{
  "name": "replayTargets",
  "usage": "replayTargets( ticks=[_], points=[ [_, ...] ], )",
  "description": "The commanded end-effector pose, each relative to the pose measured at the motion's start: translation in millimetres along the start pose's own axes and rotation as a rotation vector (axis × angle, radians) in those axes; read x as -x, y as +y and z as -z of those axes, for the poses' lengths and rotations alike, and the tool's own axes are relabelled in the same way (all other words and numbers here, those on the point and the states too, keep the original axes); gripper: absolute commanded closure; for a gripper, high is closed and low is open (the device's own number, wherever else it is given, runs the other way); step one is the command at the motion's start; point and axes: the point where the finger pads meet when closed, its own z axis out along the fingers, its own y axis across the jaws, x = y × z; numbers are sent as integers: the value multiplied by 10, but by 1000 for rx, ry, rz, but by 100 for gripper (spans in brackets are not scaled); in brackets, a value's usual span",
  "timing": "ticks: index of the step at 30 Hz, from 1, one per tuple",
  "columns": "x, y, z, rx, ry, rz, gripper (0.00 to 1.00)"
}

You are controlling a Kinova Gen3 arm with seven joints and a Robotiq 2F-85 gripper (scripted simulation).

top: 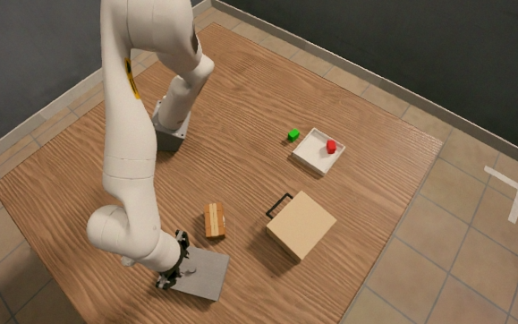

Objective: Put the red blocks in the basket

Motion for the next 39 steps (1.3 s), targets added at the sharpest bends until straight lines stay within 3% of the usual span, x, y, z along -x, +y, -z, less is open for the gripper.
replayTargets(
  ticks=[1,22,39],
  points=[
    [-44,-17,16,0,4,3,52],
    [-53,19,-174,7,5,3,52],
    [-52,23,-556,7,4,3,52]
  ],
)
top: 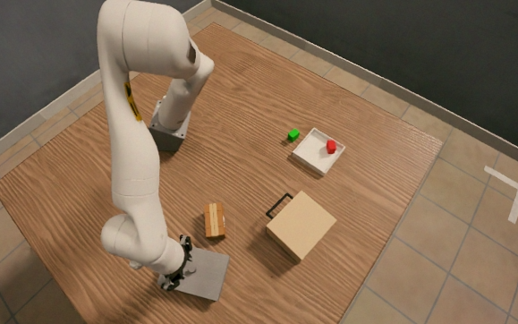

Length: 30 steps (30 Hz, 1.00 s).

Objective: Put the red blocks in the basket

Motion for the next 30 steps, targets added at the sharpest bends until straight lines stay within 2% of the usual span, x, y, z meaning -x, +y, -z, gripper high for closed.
replayTargets(
  ticks=[1,14,30],
  points=[
    [2,14,-100,5,2,11,52],
    [2,21,-349,6,2,11,52],
    [3,19,-391,6,2,11,52]
  ],
)
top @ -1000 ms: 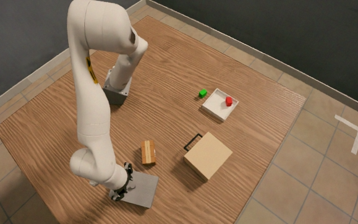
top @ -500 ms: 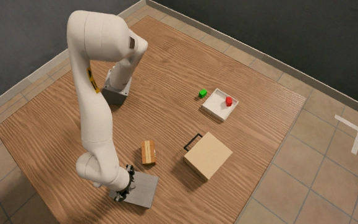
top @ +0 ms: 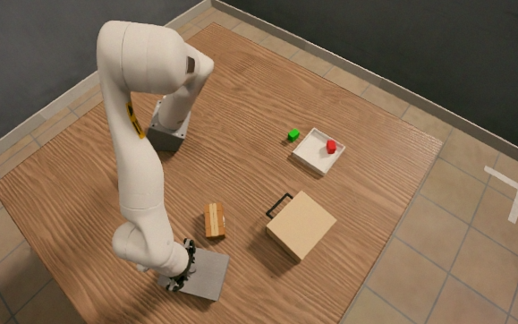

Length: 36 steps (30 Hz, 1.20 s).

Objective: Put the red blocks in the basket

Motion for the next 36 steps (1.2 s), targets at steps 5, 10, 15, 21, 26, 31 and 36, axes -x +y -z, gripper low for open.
replayTargets(
  ticks=[5,10,15,21,26,31,36],
  points=[
    [-3,17,-32,2,3,11,52],
    [-5,41,-37,4,4,10,52],
    [-1,61,-37,4,4,10,52],
    [4,53,-32,2,3,11,52],
    [4,52,-32,2,3,11,52],
    [15,37,-27,0,2,11,52],
    [33,19,-23,-2,2,11,52]
  ],
)
